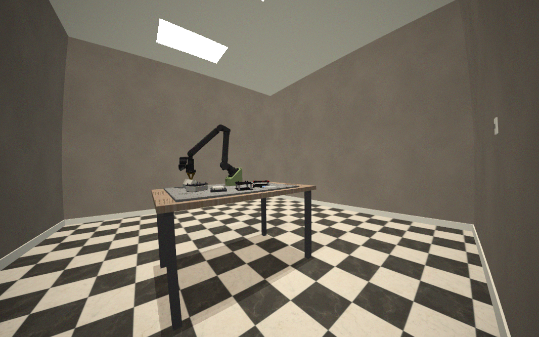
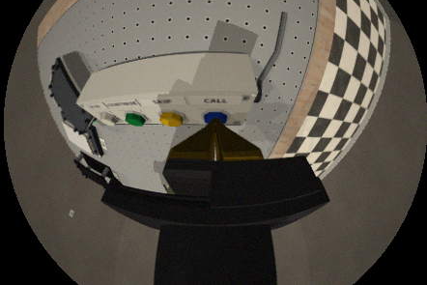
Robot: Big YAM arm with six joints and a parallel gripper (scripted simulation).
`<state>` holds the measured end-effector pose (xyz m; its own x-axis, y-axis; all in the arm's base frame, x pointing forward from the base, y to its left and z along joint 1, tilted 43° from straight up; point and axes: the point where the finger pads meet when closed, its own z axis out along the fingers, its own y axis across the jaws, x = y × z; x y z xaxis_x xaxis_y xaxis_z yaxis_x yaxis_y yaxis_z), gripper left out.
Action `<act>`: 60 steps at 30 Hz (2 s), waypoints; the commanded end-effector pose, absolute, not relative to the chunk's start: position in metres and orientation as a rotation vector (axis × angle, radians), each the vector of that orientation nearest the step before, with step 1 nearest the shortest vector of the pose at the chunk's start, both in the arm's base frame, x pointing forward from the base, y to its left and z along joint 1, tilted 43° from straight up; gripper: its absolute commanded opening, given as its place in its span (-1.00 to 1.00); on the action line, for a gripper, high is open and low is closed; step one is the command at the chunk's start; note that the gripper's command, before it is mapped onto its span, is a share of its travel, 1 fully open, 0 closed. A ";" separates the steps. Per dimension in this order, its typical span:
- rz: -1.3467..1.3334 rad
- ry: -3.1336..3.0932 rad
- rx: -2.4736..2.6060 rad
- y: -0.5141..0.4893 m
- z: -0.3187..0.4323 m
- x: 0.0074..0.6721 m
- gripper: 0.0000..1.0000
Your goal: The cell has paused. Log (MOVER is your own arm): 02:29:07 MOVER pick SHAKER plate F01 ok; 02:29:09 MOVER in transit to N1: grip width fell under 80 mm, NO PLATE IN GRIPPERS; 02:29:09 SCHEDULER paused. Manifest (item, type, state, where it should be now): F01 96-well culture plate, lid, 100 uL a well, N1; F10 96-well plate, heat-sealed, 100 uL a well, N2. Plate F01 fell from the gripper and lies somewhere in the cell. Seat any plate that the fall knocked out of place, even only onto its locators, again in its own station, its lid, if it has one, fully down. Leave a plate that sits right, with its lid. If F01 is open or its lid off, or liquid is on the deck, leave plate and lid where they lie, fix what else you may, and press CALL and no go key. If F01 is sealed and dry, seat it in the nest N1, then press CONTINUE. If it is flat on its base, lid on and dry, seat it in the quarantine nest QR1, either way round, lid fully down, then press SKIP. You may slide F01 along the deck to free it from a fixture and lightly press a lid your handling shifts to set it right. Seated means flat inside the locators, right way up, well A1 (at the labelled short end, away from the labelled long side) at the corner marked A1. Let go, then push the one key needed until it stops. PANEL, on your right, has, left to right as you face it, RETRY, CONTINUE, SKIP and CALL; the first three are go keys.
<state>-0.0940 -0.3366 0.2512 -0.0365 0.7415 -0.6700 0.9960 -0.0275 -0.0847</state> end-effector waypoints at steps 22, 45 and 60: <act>-0.802 1.806 1.810 -0.345 0.253 -0.094 -1.00; -0.802 1.806 1.810 -0.345 0.253 -0.094 -1.00; -0.802 1.806 1.810 -0.345 0.253 -0.094 -1.00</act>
<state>-0.0946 -0.3378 0.2498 -0.0350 0.7414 -0.6702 0.9959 -0.0300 -0.0852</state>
